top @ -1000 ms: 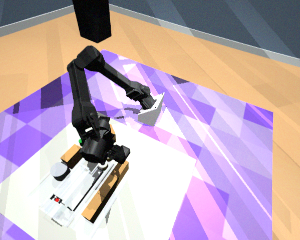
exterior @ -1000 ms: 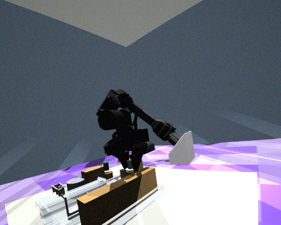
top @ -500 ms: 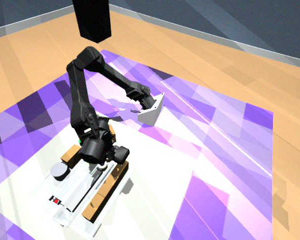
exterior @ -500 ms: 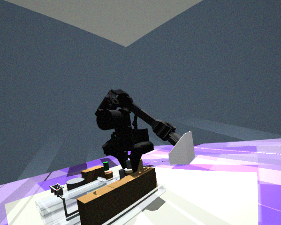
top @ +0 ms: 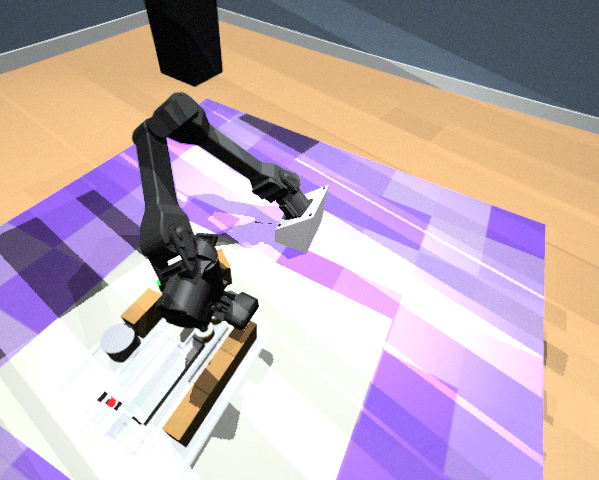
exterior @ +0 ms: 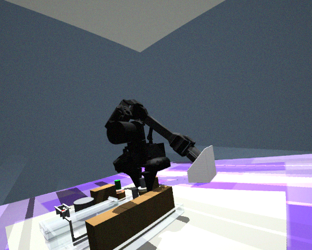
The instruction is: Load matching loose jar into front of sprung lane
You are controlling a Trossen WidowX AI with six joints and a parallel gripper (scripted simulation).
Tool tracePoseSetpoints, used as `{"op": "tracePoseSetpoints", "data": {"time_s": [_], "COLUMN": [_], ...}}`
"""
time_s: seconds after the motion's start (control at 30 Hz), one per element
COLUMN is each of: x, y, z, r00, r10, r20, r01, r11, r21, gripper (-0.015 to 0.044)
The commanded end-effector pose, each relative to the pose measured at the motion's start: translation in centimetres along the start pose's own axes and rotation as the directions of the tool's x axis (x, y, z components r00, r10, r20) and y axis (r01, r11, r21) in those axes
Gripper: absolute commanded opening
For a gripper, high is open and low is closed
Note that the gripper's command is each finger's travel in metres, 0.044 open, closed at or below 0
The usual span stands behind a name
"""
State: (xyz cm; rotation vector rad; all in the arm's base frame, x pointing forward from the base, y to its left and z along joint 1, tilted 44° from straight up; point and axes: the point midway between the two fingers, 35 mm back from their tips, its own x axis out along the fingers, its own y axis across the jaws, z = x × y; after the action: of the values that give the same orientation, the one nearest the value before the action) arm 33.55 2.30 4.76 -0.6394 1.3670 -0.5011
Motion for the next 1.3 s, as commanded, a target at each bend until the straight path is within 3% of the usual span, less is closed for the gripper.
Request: {"op": "tracePoseSetpoints", "data": {"time_s": [0.0, 1.27], "x": [-0.27, -0.12], "y": [-0.15, -0.16], "z": [0.60, 0.93], "r00": [1.000, 1.000], "r10": [-0.004, -0.004], "r20": [0.020, 0.020], "r01": [0.004, 0.004], "r11": [1.000, 1.000], "r21": [0.014, 0.015], "gripper": [0.0000, 0.0000]}}
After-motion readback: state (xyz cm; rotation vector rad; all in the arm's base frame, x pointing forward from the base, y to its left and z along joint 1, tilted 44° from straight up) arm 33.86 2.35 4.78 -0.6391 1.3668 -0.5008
